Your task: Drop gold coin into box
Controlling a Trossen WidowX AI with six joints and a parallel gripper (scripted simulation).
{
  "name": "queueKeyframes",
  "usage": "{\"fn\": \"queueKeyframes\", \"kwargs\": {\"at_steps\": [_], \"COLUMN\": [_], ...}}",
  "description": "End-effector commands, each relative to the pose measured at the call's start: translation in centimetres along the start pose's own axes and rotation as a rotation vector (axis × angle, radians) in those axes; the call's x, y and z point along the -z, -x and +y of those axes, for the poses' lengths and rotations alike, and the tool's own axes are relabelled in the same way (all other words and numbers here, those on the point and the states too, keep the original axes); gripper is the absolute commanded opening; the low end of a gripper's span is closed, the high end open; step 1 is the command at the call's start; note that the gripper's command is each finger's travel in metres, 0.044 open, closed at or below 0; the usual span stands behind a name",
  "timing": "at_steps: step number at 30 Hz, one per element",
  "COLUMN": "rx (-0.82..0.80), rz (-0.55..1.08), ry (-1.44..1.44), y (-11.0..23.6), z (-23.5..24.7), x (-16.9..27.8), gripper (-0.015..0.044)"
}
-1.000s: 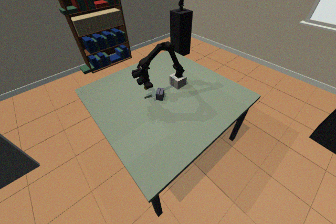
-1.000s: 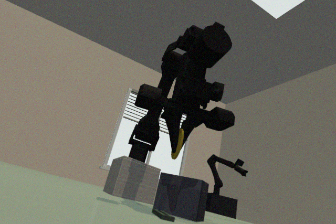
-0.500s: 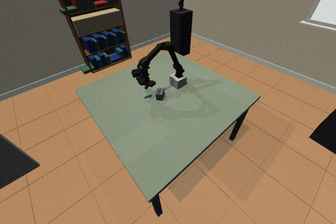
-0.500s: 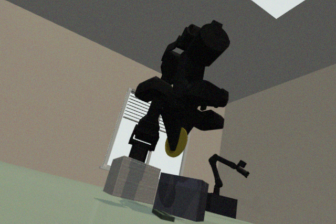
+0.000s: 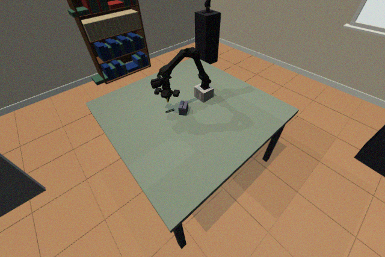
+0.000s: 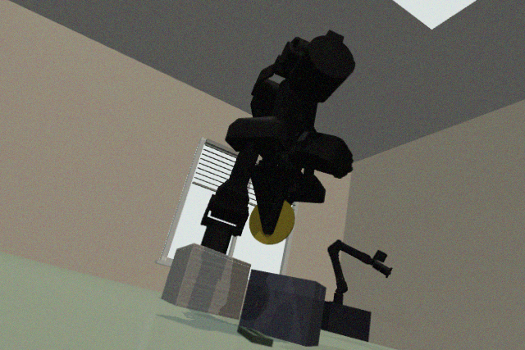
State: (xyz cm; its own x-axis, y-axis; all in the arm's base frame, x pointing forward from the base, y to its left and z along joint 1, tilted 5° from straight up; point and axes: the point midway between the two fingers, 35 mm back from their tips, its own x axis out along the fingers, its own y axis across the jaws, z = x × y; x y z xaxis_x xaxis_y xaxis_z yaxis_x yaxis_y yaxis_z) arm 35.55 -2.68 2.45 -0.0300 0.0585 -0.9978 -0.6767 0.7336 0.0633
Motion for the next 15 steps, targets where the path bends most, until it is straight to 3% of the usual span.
{"fn": "queueKeyframes", "kwargs": {"at_steps": [1,15], "rx": [0.000,0.000], "rz": [0.005,0.006], "ry": [0.029,0.025], "y": [0.0,0.2], "z": [0.0,2.7], "x": [0.1,-0.1], "gripper": [0.0000,0.0000]}}
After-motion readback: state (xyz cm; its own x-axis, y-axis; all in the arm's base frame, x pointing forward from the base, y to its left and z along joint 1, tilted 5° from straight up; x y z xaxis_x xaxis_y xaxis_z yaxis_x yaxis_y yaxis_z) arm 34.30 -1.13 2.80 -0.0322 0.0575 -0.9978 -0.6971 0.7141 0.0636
